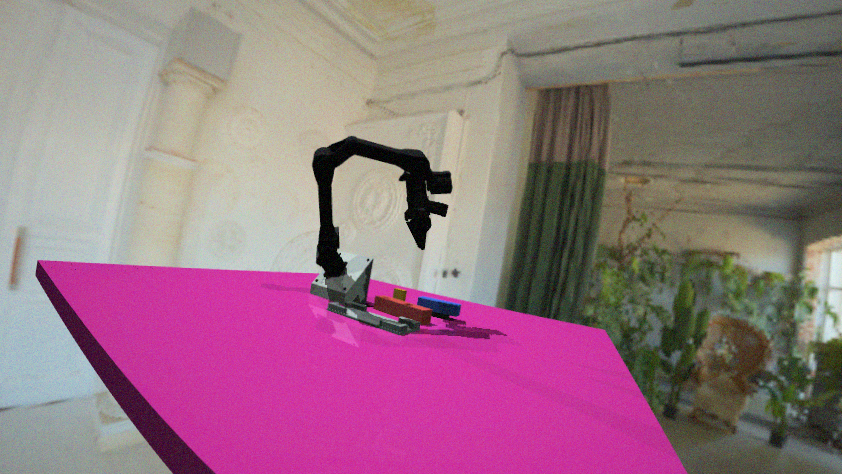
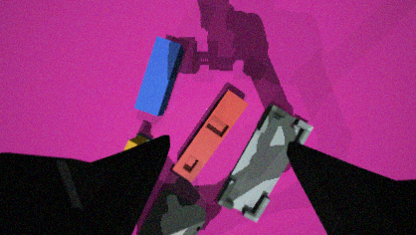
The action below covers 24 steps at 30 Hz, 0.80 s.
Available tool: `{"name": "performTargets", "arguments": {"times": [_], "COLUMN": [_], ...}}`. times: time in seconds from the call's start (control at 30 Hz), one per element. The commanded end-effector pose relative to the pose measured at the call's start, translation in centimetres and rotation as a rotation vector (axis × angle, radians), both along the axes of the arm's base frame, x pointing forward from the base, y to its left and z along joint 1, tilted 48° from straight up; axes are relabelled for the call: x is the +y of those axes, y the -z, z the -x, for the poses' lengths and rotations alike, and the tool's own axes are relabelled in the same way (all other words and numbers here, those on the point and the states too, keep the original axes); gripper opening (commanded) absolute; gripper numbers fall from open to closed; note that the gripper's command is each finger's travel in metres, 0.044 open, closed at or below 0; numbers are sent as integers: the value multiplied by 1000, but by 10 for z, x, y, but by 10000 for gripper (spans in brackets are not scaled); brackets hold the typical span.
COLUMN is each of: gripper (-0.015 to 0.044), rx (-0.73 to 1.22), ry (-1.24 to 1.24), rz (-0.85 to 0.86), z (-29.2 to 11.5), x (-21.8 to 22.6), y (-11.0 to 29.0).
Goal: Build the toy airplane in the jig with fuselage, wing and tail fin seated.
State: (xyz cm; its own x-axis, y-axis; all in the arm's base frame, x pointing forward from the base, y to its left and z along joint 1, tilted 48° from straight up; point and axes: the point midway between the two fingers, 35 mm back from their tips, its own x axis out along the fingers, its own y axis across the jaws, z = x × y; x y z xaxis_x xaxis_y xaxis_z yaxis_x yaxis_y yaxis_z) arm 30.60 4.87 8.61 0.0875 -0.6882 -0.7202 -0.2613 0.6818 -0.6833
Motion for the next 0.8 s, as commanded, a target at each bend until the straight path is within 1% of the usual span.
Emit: {"name": "performTargets", "arguments": {"times": [0.0, 0.07, 0.4, 0.57, 0.77], "gripper": [440, 440, 440, 440, 440], "rx": [-205, -226, -226, -227, -227], "ry": [531, 578, 578, 577, 577], "rz": [56, 67, 67, 68, 69], "z": [32, 36, 36, 44, 46], "x": [-42, -46, -48, -83, -92], "y": [50, 53, 55, 88, 96]}}
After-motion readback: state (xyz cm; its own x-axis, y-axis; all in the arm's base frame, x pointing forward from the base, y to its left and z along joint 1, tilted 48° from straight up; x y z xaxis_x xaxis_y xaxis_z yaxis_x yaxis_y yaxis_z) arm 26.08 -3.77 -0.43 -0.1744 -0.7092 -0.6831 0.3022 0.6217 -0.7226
